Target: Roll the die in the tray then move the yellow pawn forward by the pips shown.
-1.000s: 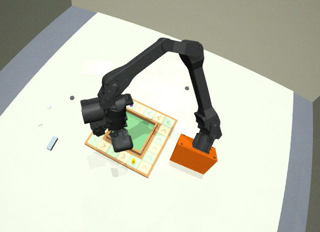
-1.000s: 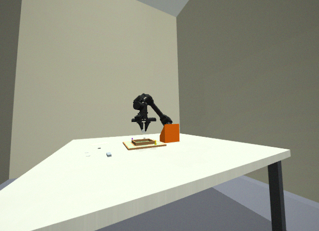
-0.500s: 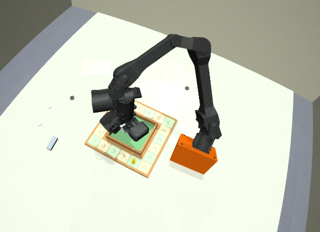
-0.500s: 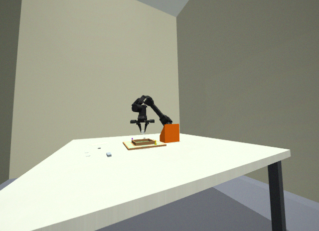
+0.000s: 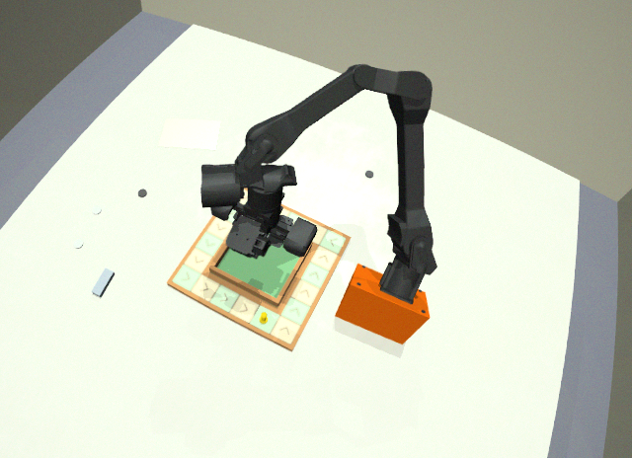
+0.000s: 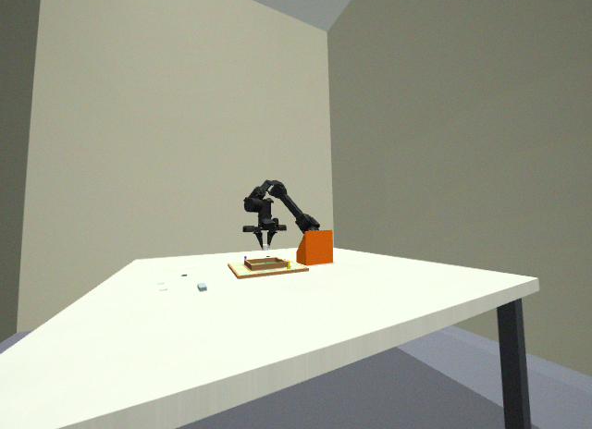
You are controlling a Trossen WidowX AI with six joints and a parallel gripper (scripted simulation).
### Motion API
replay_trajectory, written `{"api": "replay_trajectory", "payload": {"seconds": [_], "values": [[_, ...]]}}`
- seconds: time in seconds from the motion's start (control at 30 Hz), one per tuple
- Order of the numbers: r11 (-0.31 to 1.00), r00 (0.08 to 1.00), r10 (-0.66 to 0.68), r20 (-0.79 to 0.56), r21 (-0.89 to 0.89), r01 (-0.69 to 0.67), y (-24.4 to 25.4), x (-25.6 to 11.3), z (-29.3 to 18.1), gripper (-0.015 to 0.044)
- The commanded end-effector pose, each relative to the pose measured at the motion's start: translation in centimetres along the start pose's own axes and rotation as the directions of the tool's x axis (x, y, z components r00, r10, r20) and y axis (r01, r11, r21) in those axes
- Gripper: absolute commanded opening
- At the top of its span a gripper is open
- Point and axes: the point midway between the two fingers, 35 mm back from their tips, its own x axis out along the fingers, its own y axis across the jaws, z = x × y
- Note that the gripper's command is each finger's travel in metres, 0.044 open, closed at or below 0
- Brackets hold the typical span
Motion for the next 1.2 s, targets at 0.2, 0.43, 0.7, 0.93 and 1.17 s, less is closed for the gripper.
{"api": "replay_trajectory", "payload": {"seconds": [0.2, 0.43, 0.7, 0.93, 1.17], "values": [[0.998, 0.989, 0.06, 0.132, -0.037, -0.055, 0.6, 0.7, -0.3, 0.0], [0.993, 0.931, 0.115, 0.347, -0.055, -0.102, 1.1, 1.3, 0.0, 0.0], [0.995, 0.811, 0.102, 0.576, -0.063, -0.08, 1.3, 1.6, 0.2, 0.0], [0.999, 0.678, 0.03, 0.734, -0.037, -0.004, 1.3, 1.7, 0.2, 0.0], [0.999, 0.664, 0.019, 0.747, -0.032, 0.006, 0.0, -1.9, -2.2, 0.0]]}}
